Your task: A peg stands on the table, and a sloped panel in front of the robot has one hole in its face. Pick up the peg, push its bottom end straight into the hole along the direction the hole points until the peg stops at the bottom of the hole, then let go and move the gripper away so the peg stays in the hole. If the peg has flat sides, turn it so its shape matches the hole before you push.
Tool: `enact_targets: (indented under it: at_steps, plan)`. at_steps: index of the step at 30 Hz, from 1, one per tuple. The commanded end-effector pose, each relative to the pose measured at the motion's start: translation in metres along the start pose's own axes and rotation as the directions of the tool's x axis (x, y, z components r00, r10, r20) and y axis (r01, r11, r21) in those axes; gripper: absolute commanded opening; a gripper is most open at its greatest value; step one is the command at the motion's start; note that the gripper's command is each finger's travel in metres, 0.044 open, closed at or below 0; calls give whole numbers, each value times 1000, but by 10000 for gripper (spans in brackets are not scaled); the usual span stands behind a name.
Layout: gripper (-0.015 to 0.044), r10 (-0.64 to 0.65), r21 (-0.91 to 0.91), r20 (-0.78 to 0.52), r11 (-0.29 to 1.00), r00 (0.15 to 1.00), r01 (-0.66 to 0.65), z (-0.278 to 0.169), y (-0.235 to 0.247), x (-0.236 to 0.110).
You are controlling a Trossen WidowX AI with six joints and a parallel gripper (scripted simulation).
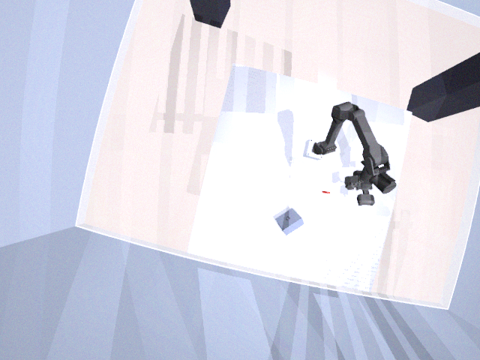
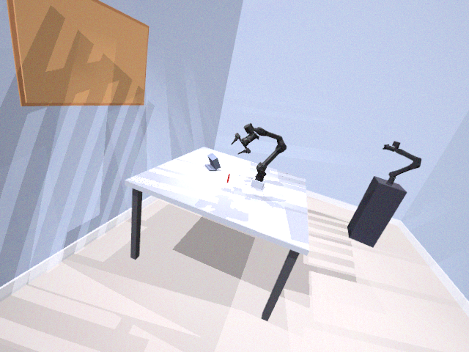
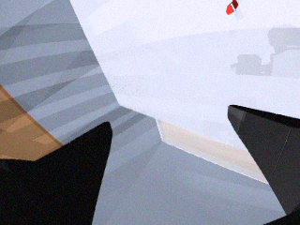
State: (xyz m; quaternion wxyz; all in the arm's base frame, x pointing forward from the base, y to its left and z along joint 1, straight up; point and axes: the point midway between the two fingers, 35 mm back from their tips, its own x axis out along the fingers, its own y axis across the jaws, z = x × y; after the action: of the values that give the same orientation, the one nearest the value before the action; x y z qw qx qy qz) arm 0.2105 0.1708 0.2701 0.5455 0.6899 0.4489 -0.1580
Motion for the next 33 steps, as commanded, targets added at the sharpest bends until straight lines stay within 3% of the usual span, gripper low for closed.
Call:
enact_targets:
  at_steps: [1,17,33]
  plan:
    - [440,-58,-36,35,998,998,59,6,-7,17]
    - [440,-267,-187,167,937,949,296,31,-35,73]
    - [440,-461,-293,276,795,843,531,61,-71,117]
